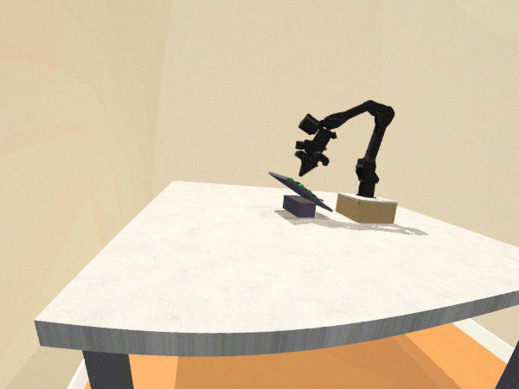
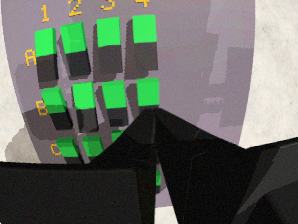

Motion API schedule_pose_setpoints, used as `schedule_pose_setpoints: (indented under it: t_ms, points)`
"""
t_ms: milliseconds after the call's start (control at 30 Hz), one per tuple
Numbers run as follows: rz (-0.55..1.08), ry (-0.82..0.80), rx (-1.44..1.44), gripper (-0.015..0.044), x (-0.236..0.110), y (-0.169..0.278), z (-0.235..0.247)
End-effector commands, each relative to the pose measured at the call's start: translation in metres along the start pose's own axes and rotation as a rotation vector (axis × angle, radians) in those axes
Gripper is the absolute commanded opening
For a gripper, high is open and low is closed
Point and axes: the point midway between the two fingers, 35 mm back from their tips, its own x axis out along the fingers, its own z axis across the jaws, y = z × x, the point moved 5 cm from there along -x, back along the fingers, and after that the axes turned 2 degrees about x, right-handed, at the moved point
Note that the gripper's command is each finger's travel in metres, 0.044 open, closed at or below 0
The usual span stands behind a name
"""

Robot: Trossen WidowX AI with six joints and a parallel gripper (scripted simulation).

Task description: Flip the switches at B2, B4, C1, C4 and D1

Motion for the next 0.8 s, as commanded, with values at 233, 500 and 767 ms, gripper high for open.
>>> schedule_pose_setpoints:
  t_ms: [233,500,767]
  points:
    - [-0.002,-0.002,-0.007,0.0,0.017,-0.001,0.0]
    - [-0.003,-0.002,-0.007,0.0,0.028,-0.001,0.0]
    - [-0.003,-0.002,-0.007,0.0,0.029,-0.001,0.0]
